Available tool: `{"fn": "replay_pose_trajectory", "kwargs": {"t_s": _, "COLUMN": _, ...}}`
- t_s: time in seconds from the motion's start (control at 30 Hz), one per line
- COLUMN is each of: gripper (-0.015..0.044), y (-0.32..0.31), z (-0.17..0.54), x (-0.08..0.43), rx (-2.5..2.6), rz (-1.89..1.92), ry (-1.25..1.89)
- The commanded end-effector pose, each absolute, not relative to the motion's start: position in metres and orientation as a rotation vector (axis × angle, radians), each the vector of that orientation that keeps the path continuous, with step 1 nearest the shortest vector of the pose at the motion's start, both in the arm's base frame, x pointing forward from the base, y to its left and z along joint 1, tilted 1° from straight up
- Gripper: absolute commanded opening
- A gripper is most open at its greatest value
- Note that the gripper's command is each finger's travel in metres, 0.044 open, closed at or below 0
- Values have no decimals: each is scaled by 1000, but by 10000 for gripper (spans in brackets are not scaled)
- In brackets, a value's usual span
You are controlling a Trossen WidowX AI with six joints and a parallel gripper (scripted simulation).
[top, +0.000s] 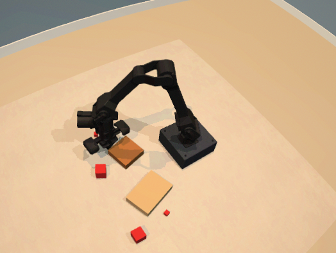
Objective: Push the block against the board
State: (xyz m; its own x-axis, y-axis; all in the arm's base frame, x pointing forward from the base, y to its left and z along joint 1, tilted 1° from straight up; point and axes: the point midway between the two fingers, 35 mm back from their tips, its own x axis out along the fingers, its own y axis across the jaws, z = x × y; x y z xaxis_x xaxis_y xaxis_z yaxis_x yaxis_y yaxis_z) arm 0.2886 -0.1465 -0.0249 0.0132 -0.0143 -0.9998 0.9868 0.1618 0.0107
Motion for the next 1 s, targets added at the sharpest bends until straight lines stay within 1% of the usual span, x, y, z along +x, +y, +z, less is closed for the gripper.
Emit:
{"fn": "replay_pose_trajectory", "kwargs": {"t_s": 0.0, "gripper": 0, "y": -140, "z": -26, "x": 285, "rx": 1086, "rz": -1089, "ry": 1269}}
{"fn": "replay_pose_trajectory", "kwargs": {"t_s": 0.47, "gripper": 0, "y": -126, "z": -26, "x": 283, "rx": 1087, "rz": -1089, "ry": 1270}}
{"fn": "replay_pose_trajectory", "kwargs": {"t_s": 0.97, "gripper": 0, "y": -145, "z": -26, "x": 288, "rx": 1086, "rz": -1089, "ry": 1268}}
